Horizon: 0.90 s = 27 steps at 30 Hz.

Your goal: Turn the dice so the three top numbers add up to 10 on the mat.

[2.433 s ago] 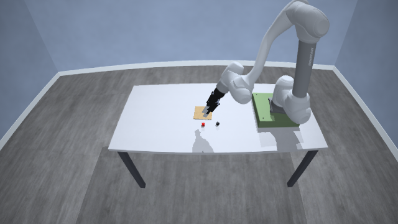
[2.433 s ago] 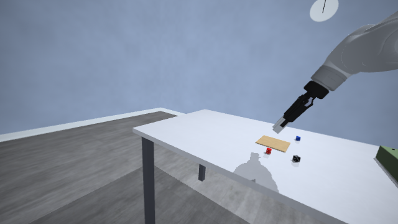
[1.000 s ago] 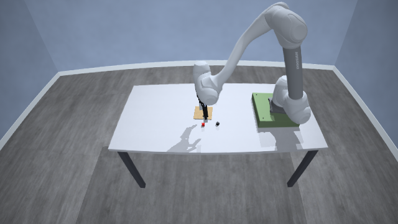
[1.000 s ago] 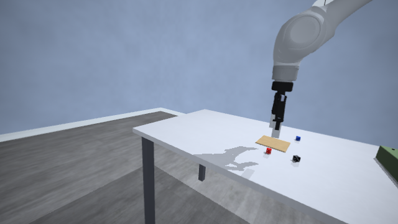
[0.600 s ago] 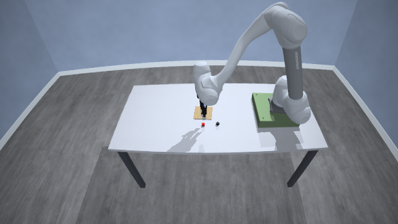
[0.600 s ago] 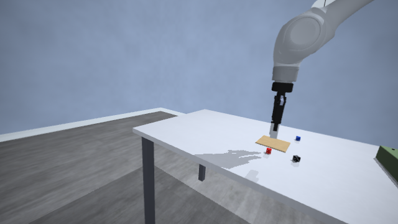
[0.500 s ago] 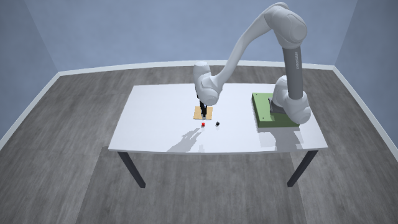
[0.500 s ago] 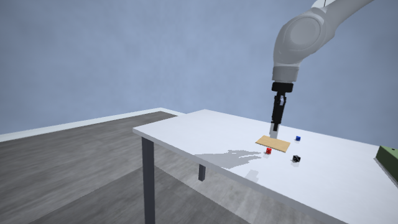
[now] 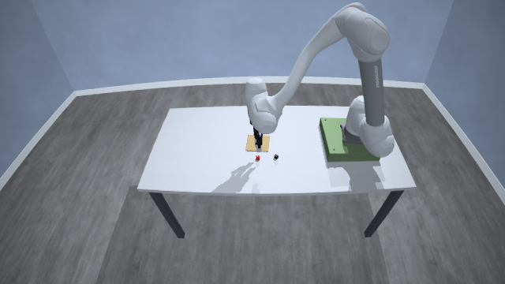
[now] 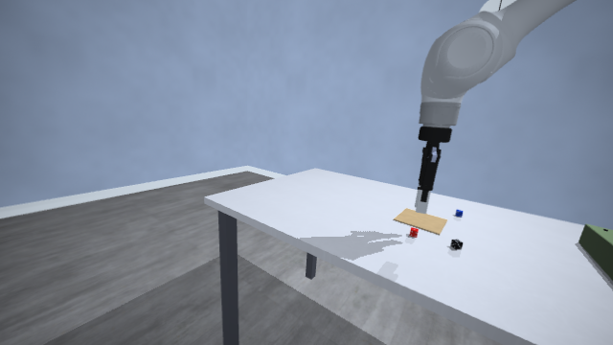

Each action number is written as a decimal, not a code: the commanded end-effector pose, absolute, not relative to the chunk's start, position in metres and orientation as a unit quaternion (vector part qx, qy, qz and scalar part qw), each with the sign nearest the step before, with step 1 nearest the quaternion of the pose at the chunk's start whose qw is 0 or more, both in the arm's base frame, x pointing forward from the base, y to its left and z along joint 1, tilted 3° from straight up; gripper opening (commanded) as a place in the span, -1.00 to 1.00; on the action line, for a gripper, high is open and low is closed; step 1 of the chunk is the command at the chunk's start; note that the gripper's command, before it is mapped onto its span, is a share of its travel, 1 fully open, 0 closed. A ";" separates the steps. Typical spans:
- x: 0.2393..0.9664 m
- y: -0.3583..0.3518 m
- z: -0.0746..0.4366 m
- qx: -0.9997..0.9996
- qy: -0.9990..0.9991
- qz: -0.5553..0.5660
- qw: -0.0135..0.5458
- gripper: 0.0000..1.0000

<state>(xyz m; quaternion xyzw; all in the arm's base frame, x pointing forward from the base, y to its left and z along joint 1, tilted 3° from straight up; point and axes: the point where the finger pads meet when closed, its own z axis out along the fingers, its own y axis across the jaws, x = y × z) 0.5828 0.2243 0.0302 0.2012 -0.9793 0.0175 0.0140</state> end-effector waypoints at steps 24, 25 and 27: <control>0.583 0.224 0.020 0.201 -0.979 0.017 0.014 -0.57; 0.583 0.224 0.019 0.201 -0.979 0.017 0.014 -0.57; 0.583 0.224 0.016 0.201 -0.979 0.017 0.014 -0.57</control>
